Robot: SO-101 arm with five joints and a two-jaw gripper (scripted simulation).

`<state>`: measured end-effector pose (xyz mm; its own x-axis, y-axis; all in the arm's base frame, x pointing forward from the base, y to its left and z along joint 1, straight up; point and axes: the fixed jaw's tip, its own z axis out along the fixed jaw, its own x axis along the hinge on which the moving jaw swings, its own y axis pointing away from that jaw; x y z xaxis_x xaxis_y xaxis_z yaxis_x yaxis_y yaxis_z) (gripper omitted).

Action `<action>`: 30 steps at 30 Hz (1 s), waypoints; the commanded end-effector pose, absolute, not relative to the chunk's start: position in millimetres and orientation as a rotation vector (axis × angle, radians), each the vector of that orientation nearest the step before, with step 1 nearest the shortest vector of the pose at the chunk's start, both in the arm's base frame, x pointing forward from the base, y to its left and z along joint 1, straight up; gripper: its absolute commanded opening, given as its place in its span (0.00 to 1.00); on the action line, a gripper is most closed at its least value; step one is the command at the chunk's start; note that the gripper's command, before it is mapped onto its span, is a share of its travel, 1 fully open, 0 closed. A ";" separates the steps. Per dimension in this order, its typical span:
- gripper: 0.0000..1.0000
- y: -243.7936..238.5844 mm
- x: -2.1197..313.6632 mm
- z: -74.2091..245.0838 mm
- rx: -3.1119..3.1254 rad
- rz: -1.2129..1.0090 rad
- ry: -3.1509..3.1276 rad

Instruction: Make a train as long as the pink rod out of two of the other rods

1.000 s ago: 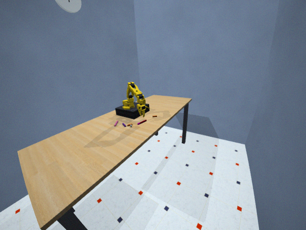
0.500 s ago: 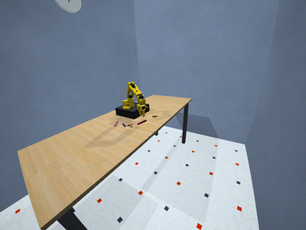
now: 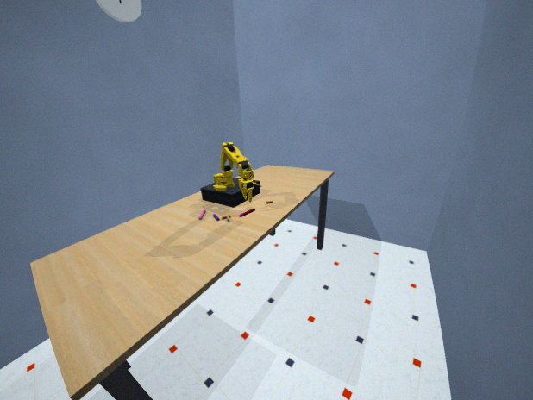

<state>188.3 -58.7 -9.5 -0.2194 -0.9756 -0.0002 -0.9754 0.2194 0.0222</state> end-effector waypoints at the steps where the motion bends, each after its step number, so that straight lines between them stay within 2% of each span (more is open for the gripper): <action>1: 0.17 -55.7 191.5 2.0 1.895 0.013 -2.513; 15: 0.17 -41.3 190.2 39.4 1.500 0.089 -2.832; 30: 0.17 -20.4 175.5 84.7 0.857 0.126 -3.201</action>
